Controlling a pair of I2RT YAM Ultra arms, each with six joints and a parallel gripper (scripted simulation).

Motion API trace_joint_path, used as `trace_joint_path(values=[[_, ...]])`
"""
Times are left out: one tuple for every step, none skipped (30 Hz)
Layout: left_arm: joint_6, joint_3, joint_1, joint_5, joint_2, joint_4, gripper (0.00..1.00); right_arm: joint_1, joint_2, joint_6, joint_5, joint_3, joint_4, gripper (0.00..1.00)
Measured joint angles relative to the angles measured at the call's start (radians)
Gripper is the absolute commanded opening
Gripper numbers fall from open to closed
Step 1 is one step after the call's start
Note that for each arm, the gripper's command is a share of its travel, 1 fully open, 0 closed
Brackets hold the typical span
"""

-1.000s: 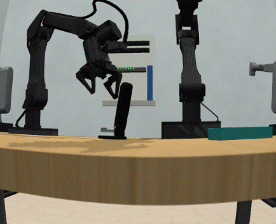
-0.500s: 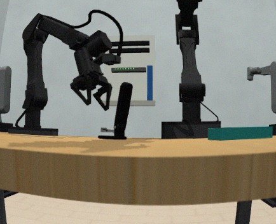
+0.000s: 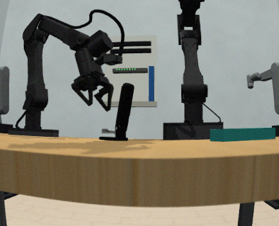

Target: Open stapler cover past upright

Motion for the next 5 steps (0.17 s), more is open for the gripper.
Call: trace_joint_path(values=[[0.0, 0.0, 0.0, 0.0, 0.0, 0.0, 0.57, 0.0, 0.0, 0.0, 0.0, 0.0, 0.0, 1.0], [0.0, 0.0, 0.0, 0.0, 0.0, 0.0, 0.57, 0.0, 0.0, 0.0, 0.0, 0.0, 0.0, 1.0], [0.0, 0.0, 0.0, 0.0, 0.0, 0.0, 0.57, 0.0, 0.0, 0.0, 0.0, 0.0, 0.0, 1.0], [0.0, 0.0, 0.0, 0.0, 0.0, 0.0, 0.57, 0.0, 0.0, 0.0, 0.0, 0.0, 0.0, 1.0], [0.0, 0.0, 0.0, 0.0, 0.0, 0.0, 0.57, 0.0, 0.0, 0.0, 0.0, 0.0, 0.0, 1.0]])
